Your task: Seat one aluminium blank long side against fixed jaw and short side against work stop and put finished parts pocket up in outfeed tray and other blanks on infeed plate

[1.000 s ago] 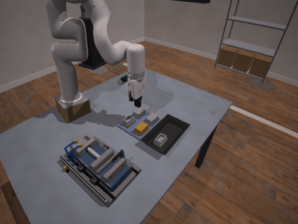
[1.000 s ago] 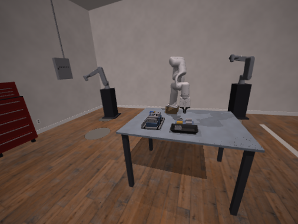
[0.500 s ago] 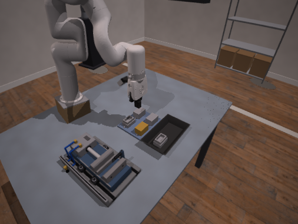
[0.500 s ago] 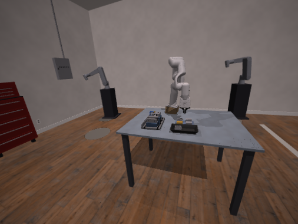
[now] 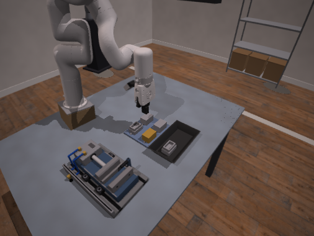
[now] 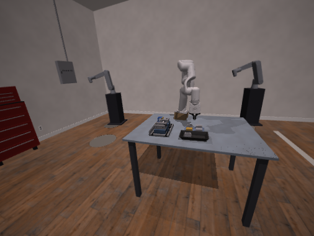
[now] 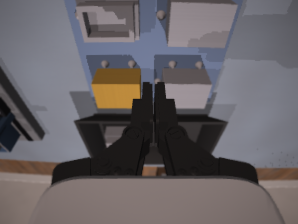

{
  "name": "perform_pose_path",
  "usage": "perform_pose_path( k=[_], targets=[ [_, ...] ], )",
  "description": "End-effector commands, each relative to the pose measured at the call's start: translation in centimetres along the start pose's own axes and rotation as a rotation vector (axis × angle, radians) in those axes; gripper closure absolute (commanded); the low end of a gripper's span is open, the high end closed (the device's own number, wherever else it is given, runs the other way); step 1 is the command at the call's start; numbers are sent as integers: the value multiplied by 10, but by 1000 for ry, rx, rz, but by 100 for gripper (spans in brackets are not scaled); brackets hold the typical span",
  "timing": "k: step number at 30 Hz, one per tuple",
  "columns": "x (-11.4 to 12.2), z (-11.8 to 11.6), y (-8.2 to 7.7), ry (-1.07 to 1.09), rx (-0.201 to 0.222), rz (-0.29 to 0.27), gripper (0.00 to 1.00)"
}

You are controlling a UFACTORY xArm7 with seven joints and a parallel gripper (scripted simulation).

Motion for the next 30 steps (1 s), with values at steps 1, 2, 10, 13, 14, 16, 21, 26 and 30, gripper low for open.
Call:
perform_pose_path(
  k=[1, 2, 10, 13, 14, 16, 21, 26, 30],
  targets=[
    [1, 0, -1, 0, 1, -3, 100],
    [1, 0, -1, 0, 1, -3, 100],
    [1, 0, -1, 0, 1, -3, 100],
    [1, 0, -1, 0, 1, -3, 100],
    [1, 0, -1, 0, 1, -3, 100],
    [1, 0, -1, 0, 1, -3, 100],
    [1, 0, -1, 0, 1, -3, 100],
    [1, 0, -3, 0, 1, -3, 100],
    [1, 0, -5, 0, 1, -3, 100]
  ],
)
Point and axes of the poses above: the point where the finger pads meet when closed, its own y axis out along the fingers, its own z axis across the jaws, x = y × z, the point moved 3 cm from there along -y, back along the fingers, and after that the axes turned 9 degrees about y, right-handed, at the moved point
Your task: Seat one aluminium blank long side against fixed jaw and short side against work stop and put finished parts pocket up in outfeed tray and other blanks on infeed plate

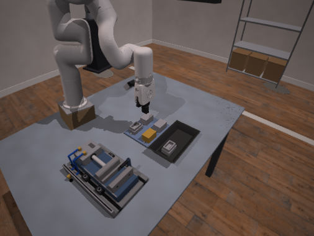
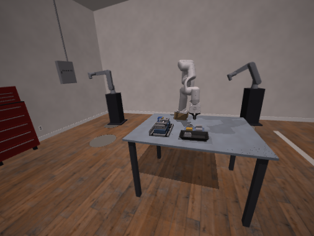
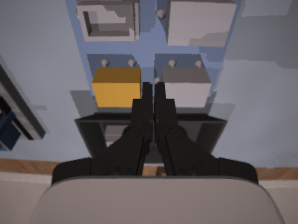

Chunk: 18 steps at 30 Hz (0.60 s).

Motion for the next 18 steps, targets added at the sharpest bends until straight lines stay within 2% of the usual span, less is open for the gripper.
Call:
perform_pose_path(
  k=[1, 15, 18],
  targets=[
    [1, 0, -4, 0, 1, -3, 100],
    [1, 0, -23, 0, 1, -3, 100],
    [1, 0, -32, 0, 1, -3, 100]
  ],
)
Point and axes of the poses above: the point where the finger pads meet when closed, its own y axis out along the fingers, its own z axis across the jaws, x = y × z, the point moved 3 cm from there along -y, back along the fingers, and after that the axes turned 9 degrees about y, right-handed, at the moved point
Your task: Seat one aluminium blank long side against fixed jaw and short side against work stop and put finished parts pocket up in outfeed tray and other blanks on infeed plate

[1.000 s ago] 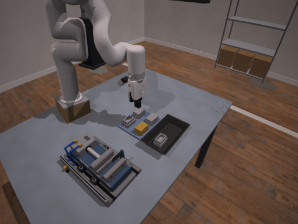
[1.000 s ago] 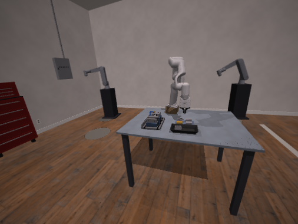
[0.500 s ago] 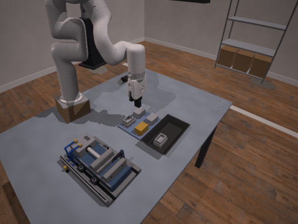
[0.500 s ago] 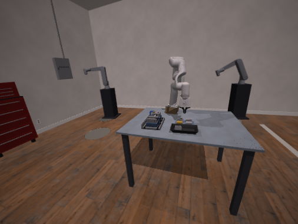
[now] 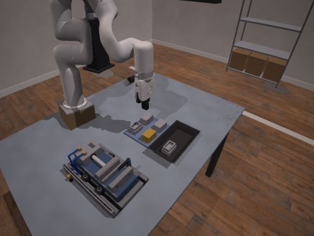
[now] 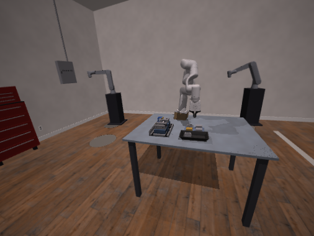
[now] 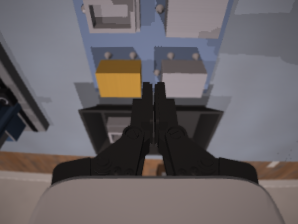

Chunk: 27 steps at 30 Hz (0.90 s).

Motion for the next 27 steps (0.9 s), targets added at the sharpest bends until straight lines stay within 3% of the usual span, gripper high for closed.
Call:
perform_pose_path(
  k=[1, 11, 22, 27],
  targets=[
    [1, 0, -14, 0, 5, -5, 100],
    [0, -1, -43, 0, 5, -5, 100],
    [1, 1, -47, -2, 6, -4, 100],
    [28, 24, -59, -44, 20, 26, 100]
  ],
)
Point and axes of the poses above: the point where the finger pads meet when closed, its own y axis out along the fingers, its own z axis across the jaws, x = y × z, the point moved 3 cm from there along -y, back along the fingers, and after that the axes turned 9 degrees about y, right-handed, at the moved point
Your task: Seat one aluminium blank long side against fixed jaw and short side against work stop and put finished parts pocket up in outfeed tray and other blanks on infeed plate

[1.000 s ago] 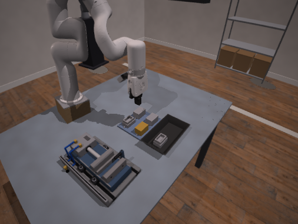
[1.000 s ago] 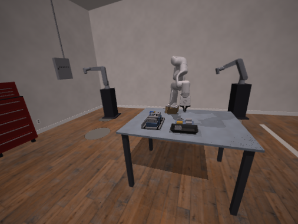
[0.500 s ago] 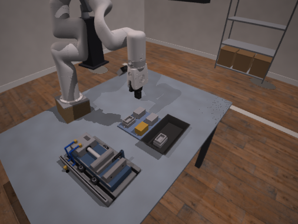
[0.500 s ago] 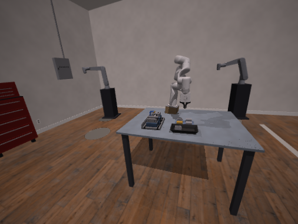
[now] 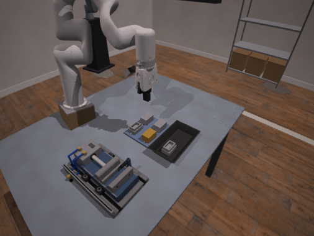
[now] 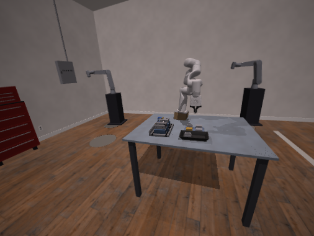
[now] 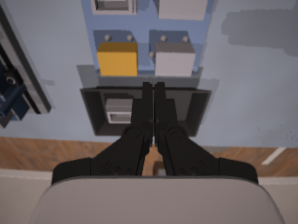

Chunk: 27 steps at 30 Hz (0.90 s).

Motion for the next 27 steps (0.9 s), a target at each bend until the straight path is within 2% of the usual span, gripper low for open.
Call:
perform_pose_path(
  k=[1, 4, 6, 10, 19, 21, 24, 27],
  targets=[
    [34, 23, -14, -39, 14, 24, 100],
    [39, 25, -16, -42, 15, 26, 100],
    [66, 31, -20, -48, 18, 26, 100],
    [89, 31, -20, -43, 17, 21, 100],
    [143, 21, -7, -4, 3, -3, 100],
    [143, 21, -7, -4, 3, -3, 100],
    [158, 16, 0, 13, -4, -11, 100],
    [159, 16, 0, 14, -5, -12, 100]
  ],
)
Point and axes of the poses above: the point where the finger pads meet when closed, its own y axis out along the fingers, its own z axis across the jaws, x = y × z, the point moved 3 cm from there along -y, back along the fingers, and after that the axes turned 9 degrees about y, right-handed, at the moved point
